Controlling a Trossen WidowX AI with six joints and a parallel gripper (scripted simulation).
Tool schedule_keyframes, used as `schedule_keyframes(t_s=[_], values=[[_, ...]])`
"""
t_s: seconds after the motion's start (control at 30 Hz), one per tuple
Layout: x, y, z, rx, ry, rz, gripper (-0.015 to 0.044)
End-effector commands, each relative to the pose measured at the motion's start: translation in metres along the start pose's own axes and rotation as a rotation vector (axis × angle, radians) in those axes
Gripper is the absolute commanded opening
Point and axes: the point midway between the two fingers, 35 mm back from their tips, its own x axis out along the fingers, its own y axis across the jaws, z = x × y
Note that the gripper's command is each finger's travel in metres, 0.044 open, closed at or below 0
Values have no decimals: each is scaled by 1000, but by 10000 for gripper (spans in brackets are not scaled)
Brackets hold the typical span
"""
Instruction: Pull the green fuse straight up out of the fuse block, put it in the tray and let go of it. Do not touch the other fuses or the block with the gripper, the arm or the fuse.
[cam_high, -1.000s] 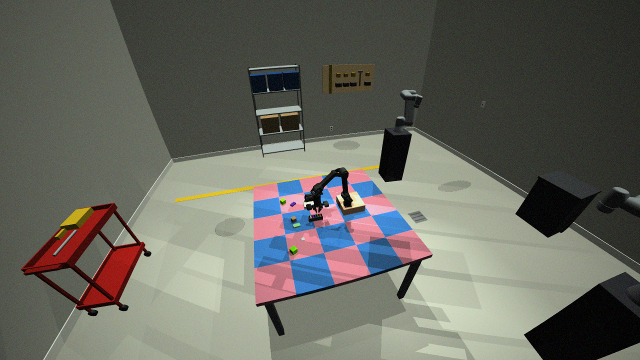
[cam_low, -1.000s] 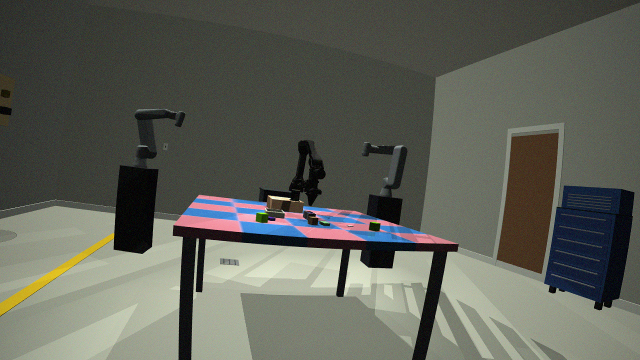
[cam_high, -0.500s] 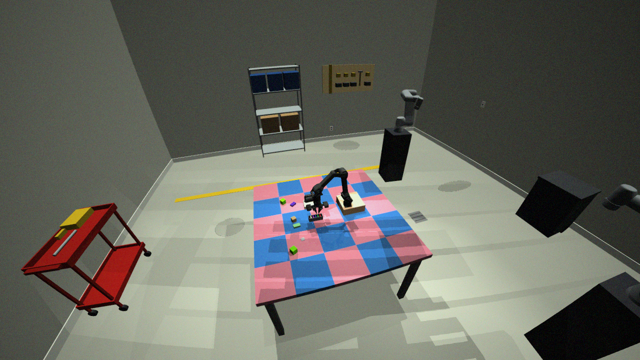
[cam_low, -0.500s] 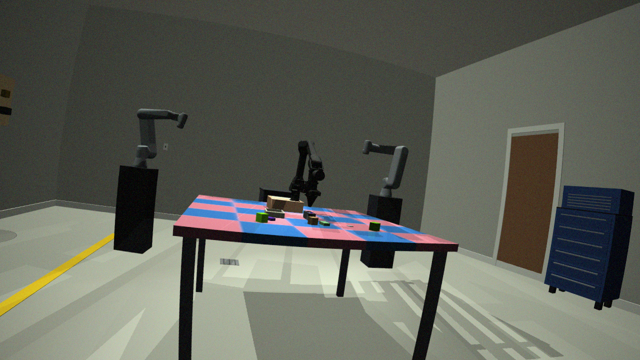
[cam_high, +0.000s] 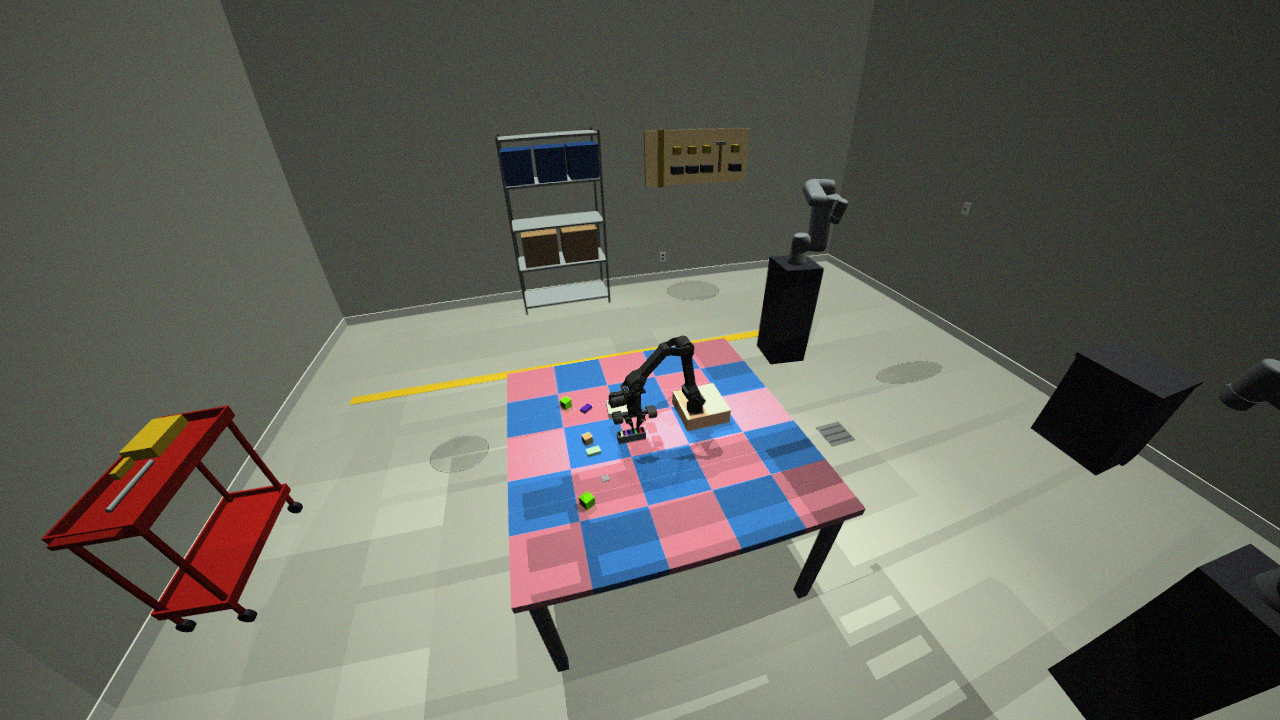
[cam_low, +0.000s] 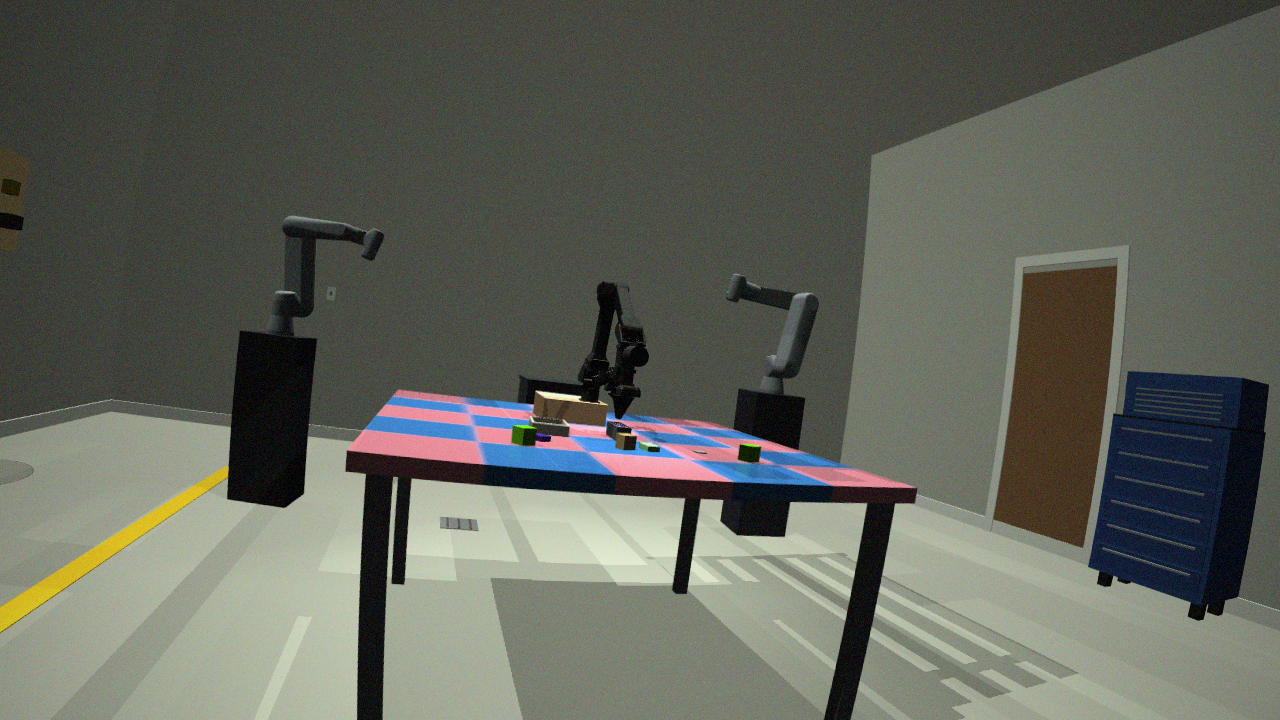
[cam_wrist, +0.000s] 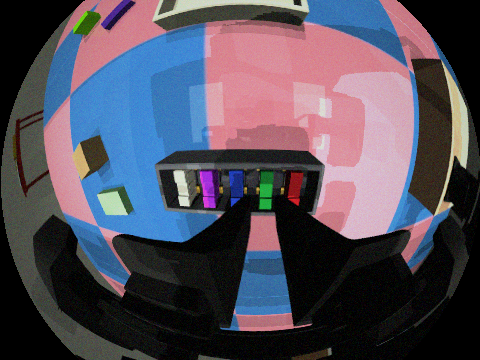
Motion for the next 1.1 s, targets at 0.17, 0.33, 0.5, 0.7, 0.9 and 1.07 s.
schedule_keyframes(t_s=[0.17,0.33,0.5,0.7,0.9,1.07], values=[[10,-2,0,3,3,-8,74],[10,-2,0,3,3,-8,74],[10,-2,0,3,3,-8,74],[13,-2,0,3,3,-8,74],[18,-3,0,3,3,-8,74],[20,-3,0,3,3,-8,74]])
